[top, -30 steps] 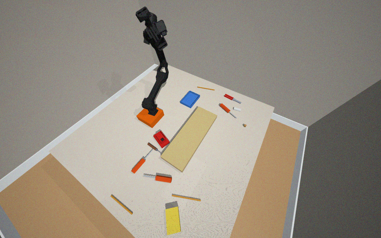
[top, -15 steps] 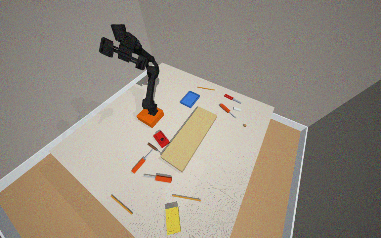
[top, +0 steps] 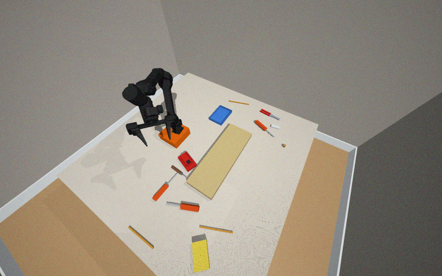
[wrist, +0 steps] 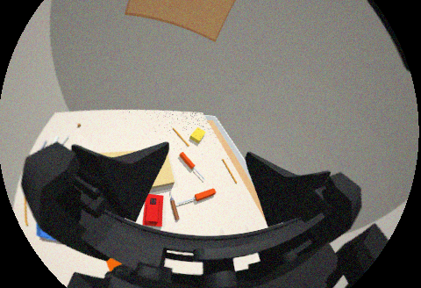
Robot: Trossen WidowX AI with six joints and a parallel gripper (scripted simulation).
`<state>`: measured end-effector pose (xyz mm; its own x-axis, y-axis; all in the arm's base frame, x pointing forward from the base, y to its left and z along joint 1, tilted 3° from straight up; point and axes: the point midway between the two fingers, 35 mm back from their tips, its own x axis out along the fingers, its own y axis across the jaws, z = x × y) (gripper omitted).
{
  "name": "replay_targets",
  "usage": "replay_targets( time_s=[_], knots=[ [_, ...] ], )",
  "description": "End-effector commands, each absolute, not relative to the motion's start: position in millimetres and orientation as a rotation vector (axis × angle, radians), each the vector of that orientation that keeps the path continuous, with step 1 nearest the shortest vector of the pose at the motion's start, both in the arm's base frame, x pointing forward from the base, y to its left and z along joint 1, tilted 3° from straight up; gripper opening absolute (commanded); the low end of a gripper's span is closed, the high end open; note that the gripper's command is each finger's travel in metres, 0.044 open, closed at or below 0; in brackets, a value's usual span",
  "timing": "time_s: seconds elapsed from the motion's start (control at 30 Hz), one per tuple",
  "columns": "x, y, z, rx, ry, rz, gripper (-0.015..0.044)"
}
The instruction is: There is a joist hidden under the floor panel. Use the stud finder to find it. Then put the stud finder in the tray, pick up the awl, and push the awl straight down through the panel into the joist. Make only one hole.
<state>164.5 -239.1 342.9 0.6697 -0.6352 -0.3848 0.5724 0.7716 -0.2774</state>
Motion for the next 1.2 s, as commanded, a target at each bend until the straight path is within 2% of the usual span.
replay_targets(
  time_s=[0.0,0.23,0.47,1.17],
  knots=[
    [182,-248,271,0.002,0.645,-0.632,0.0440],
    [195,-231,152,0.176,0.943,-0.540,0.0440],
    [180,-185,52,0.277,1.267,-0.445,0.0440],
    [169,-173,44,0.283,1.298,-0.437,0.0440]
  ],
)
